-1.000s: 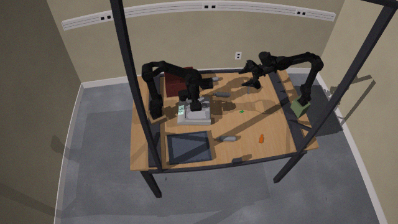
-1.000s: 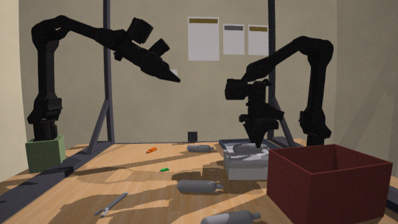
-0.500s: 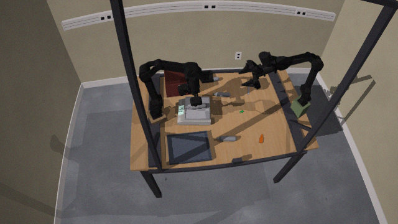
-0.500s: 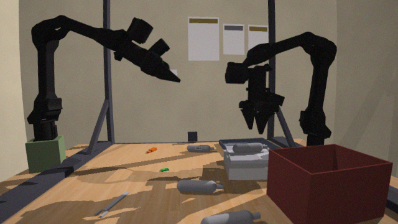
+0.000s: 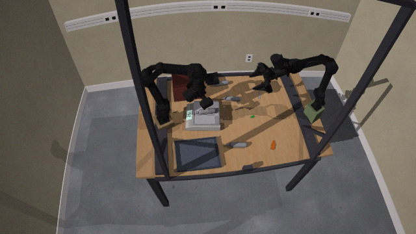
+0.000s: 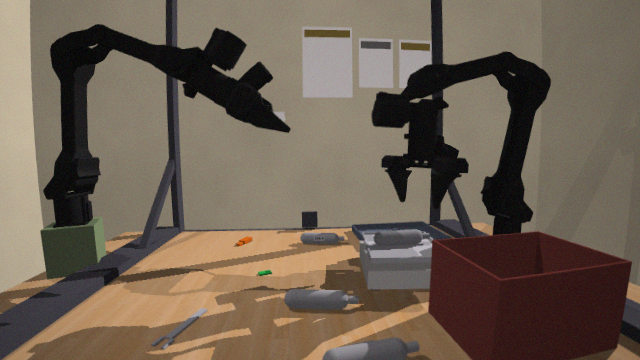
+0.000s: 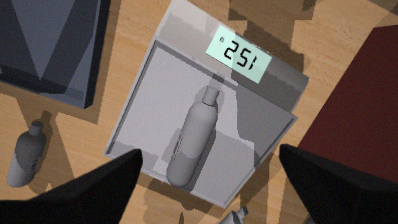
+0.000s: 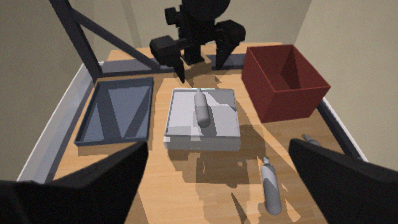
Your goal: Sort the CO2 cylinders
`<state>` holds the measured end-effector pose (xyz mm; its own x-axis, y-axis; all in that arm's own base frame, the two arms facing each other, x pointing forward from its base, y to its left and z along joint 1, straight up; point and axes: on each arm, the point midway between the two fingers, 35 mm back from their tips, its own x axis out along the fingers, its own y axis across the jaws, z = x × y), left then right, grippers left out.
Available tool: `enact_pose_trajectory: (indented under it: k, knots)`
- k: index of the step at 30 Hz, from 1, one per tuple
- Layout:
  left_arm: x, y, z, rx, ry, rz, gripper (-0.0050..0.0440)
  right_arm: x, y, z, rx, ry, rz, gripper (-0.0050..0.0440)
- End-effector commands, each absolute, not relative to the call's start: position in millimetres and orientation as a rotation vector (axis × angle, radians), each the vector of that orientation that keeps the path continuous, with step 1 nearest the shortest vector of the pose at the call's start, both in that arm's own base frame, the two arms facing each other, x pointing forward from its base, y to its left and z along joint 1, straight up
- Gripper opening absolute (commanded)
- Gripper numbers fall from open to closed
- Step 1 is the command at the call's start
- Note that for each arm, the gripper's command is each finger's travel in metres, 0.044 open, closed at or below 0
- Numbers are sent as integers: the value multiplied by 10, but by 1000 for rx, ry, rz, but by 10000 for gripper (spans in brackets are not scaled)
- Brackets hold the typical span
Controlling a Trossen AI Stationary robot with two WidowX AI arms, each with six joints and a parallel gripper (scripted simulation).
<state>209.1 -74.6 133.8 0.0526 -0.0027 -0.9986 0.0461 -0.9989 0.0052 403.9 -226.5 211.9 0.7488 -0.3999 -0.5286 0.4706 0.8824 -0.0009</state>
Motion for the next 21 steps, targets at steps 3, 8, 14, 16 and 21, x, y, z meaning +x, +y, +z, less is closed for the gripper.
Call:
enact_pose_trajectory:
  k: [3,8,14,16,21]
  knots:
    - [1970,-700,1378,2111,337,-1911,440,4037,-2273,2251,129,516,-482,440]
    - [1922,-680,1381,2032,446,-1817,440,4037,-2273,2251,129,516,-482,440]
    - [1819,-630,1379,1831,663,-1598,440,4037,-2273,2251,129,516,-482,440]
    - [1788,-617,1376,1770,716,-1535,440,4037,-2273,2251,129,516,-482,440]
    - [1713,-586,1365,1610,835,-1375,440,4037,-2273,2251,129,516,-482,440]
